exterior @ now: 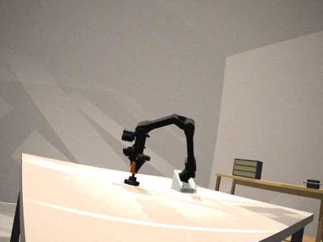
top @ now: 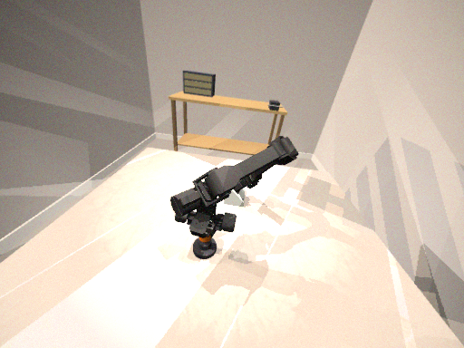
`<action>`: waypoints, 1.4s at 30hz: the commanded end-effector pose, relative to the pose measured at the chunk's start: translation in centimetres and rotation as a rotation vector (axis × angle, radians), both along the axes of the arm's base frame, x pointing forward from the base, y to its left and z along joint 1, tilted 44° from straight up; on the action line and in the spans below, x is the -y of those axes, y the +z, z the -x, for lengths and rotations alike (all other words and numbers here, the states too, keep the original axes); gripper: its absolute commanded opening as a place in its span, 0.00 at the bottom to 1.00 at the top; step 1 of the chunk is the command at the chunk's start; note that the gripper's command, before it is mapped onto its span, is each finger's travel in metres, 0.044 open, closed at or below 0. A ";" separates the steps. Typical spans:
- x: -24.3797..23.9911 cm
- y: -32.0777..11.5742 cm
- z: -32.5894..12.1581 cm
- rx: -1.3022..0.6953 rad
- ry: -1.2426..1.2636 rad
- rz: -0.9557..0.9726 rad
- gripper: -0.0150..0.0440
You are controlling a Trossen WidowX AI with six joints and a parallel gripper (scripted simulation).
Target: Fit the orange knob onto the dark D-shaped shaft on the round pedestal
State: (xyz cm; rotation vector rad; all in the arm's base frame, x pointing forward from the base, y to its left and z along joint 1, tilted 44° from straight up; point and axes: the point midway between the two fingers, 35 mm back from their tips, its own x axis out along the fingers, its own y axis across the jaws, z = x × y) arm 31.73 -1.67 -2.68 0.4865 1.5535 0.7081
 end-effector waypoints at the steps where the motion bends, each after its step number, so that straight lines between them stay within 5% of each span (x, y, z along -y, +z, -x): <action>1: -0.1 0.1 -0.1 0.003 -0.005 -0.004 0.25; 42: -1.3 -1.3 0.3 0.007 0.010 -0.002 0.25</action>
